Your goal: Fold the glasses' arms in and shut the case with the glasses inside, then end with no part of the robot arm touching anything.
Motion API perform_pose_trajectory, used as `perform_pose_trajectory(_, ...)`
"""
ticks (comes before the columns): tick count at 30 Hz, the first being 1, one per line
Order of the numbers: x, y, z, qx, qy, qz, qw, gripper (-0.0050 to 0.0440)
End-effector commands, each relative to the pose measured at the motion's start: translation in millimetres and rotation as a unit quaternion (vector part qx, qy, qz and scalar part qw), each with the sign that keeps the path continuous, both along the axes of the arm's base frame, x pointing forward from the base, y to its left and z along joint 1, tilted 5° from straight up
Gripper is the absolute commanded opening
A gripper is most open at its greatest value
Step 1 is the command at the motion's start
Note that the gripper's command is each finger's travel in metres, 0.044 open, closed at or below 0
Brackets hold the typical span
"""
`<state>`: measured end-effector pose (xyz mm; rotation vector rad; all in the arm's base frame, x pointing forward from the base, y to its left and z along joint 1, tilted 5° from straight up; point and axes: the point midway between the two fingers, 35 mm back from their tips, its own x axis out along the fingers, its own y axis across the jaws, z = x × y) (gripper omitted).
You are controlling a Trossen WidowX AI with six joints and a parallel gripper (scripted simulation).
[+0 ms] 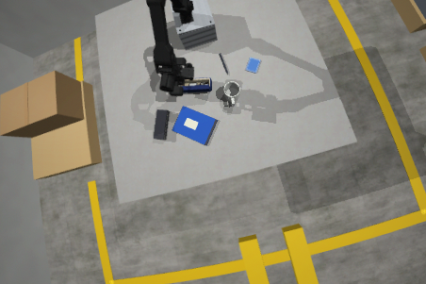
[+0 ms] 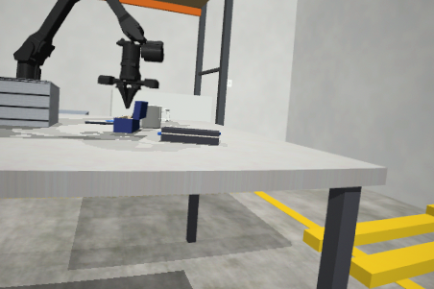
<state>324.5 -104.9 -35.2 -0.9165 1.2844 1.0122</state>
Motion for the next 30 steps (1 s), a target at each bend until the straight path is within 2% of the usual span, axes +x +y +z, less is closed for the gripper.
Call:
perform_pose_trajectory(1,-2.5,-18.3,-0.5,0.0,-0.004,-0.003,1.0,0.0)
perform_pose_trajectory(7,-6.4,-33.6,-8.4,0.0,-0.004,-0.003,1.0,0.0)
perform_pose_trajectory(9,-6.5,-33.3,9.3,0.0,-0.004,-0.005,1.0,0.0)
perform_pose_trajectory(10,-6.6,-35.8,26.2,0.0,-0.004,-0.004,1.0,0.0)
perform_pose_trajectory(12,-6.6,-35.8,26.2,0.0,-0.004,-0.004,1.0,0.0)
perform_pose_trajectory(14,-7.4,-37.6,41.4,0.0,-0.004,-0.003,1.0,0.0)
perform_pose_trajectory(30,-8.2,-37.0,39.1,0.001,0.0,-0.004,1.0,0.0)
